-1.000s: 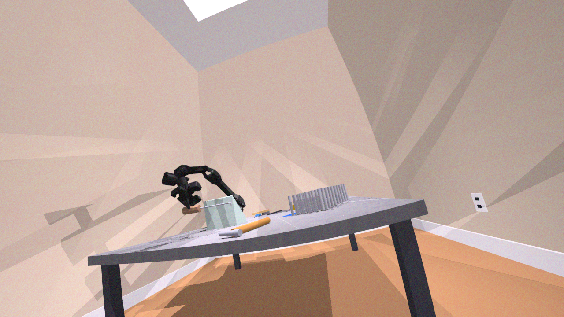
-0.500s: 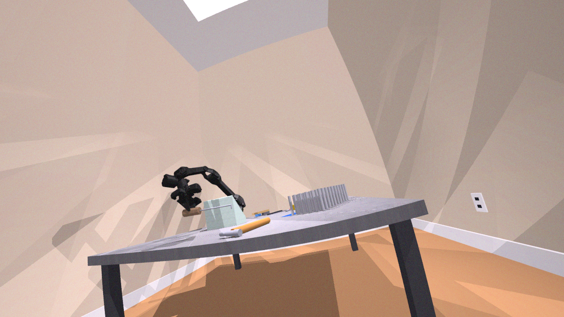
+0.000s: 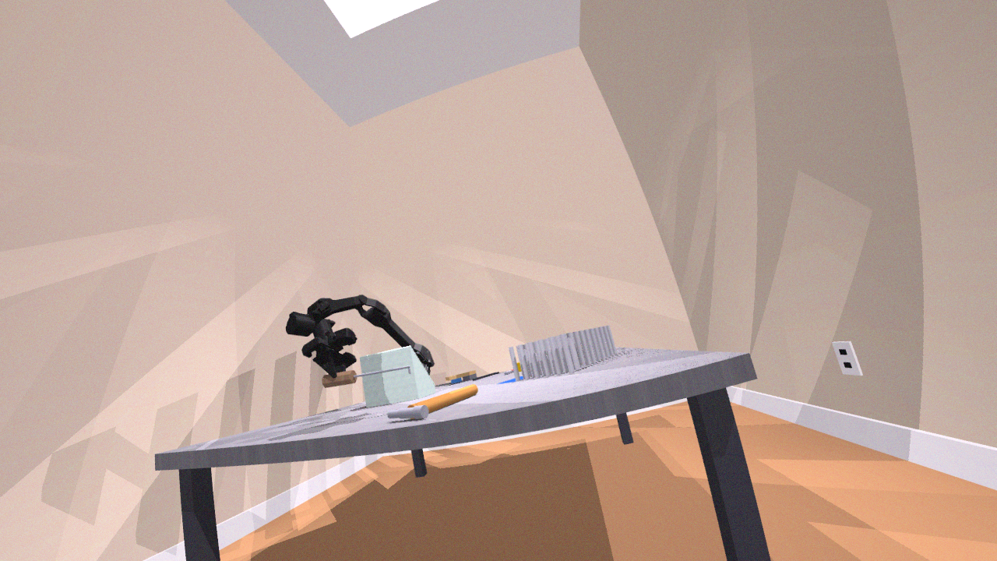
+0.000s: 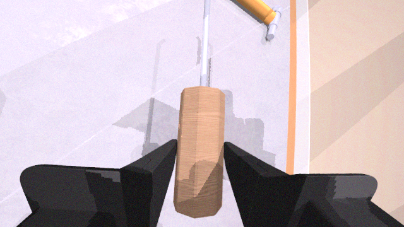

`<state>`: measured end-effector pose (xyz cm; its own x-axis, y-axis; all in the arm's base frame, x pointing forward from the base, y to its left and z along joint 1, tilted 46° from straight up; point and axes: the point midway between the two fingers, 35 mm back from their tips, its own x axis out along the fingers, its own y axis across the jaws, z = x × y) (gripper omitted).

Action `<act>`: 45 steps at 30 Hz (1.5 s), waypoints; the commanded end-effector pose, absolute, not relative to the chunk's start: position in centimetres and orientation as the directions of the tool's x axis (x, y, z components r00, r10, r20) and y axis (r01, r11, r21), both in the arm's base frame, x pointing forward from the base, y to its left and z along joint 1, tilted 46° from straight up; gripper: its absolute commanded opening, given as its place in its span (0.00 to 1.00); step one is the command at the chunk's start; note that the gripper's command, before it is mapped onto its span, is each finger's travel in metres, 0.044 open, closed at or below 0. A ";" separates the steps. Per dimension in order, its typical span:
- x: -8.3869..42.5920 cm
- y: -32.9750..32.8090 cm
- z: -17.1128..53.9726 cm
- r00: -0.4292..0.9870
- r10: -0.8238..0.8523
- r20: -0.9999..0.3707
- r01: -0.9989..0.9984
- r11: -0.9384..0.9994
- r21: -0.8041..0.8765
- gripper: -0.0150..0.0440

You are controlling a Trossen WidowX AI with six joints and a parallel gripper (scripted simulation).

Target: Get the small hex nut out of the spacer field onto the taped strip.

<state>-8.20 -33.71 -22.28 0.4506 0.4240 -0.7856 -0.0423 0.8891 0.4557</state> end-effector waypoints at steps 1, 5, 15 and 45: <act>-8.2 -33.2 -22.6 0.452 0.429 -0.782 -0.046 0.887 0.459 0.25; -8.2 -33.0 -22.8 0.452 0.429 -0.782 -0.046 0.887 0.459 0.25; -8.1 -32.5 -23.3 0.452 0.429 -0.782 -0.046 0.887 0.459 0.25; -8.0 -30.9 -24.8 0.452 0.429 -0.782 -0.046 0.887 0.460 0.25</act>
